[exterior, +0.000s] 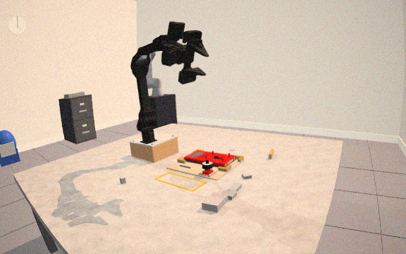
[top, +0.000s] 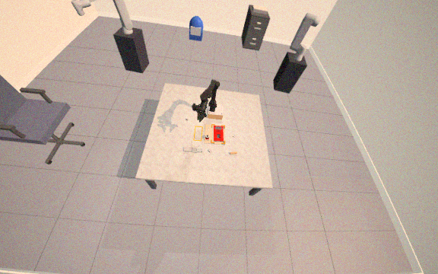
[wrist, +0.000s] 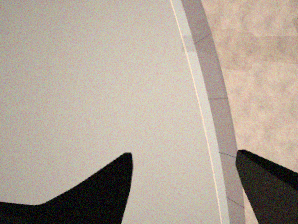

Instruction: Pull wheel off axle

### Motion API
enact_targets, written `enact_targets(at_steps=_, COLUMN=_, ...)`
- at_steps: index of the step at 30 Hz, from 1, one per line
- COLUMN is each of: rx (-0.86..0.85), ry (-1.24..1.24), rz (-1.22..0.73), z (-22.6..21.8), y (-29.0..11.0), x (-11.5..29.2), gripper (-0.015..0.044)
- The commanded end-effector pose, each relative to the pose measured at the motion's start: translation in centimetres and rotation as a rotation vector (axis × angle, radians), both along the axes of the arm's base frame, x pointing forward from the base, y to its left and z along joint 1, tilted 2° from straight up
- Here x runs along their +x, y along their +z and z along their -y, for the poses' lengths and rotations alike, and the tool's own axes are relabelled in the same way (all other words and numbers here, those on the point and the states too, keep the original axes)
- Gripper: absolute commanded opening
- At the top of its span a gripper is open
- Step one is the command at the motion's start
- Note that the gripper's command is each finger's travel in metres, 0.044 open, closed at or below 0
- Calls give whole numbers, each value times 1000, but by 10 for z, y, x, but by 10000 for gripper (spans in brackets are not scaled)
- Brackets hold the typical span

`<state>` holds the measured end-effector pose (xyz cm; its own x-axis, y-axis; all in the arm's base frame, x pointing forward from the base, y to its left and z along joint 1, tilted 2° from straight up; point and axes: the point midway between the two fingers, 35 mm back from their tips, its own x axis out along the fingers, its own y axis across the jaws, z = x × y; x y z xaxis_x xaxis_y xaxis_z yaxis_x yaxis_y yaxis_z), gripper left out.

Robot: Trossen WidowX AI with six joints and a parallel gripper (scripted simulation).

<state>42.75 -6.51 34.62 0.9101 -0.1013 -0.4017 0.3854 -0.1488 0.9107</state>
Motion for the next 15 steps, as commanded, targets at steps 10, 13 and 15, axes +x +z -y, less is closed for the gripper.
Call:
enact_targets(at_steps=10, rx=-21, ry=97, rz=-485, z=-29, y=-136, x=5, gripper=300)
enact_targets(at_steps=13, rx=-31, ry=126, rz=-607, z=-37, y=-167, x=-2, gripper=300)
enact_targets(at_steps=15, rx=-39, ry=147, rz=-694, z=-43, y=-188, x=-9, gripper=300)
